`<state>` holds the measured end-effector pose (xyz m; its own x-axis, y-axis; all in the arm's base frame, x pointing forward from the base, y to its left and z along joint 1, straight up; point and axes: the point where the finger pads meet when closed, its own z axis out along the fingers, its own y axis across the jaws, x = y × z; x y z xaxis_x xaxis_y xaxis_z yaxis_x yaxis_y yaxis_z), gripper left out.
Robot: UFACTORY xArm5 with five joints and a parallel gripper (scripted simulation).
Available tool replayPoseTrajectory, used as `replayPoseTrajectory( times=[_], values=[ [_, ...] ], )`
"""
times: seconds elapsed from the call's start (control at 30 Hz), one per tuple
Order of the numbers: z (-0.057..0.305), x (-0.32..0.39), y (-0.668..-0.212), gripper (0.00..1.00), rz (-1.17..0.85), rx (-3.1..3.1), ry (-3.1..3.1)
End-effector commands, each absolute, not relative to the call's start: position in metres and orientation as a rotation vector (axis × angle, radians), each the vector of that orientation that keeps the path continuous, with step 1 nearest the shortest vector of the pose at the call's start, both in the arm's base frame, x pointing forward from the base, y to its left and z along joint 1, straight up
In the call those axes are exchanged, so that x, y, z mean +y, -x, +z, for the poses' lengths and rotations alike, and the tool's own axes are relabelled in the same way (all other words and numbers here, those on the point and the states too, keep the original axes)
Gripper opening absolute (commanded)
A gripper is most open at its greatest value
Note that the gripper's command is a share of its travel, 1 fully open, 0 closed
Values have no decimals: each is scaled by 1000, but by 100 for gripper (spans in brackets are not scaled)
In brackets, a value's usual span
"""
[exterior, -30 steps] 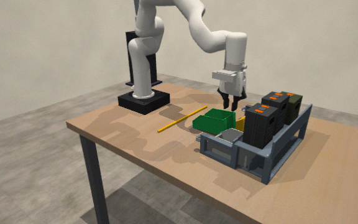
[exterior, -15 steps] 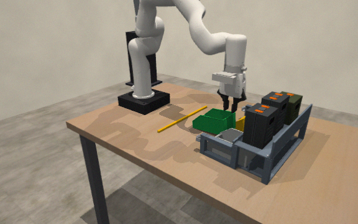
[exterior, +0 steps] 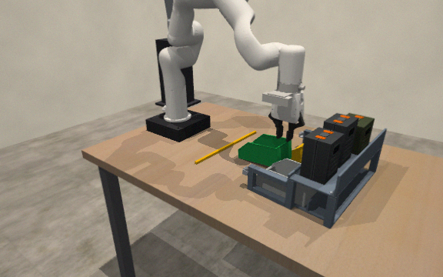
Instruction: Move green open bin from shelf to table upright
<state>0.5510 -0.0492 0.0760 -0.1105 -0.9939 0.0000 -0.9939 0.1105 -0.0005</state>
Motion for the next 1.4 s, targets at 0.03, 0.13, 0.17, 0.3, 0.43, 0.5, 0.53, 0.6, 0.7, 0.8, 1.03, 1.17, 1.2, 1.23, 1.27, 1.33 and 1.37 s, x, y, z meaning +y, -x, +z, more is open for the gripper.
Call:
replayPoseTrajectory(
  times=[0.03, 0.13, 0.17, 0.3, 0.43, 0.5, 0.53, 0.6, 0.7, 0.8, 1.03, 1.17, 1.2, 1.23, 1.27, 1.33, 1.37],
  values=[
    [75, -49, -553, 34, -13, 2341, 2095],
    [74, -49, -553, 34, -13, 2341, 2095],
    [73, -49, -553, 34, -13, 2341, 2095],
    [71, -49, -553, 34, -13, 2341, 2095],
    [69, -49, -553, 34, -13, 2341, 2095],
    [68, -49, -553, 34, -13, 2341, 2095],
    [68, -49, -553, 34, -13, 2341, 2095],
    [66, -49, -553, 34, -13, 2341, 2095],
    [65, -49, -553, 34, -13, 2341, 2095],
    [64, -49, -553, 34, -13, 2341, 2095],
    [60, -49, -553, 34, -13, 2341, 2095],
    [58, -50, -553, 34, -13, 2341, 2095],
    [58, -50, -553, 34, -13, 2341, 2095],
    [58, -50, -553, 34, -13, 2341, 2095],
    [57, -50, -553, 34, -13, 2341, 2095],
    [56, -50, -553, 34, -13, 2341, 2095],
    [55, -50, -553, 34, -13, 2341, 2095]
  ],
)
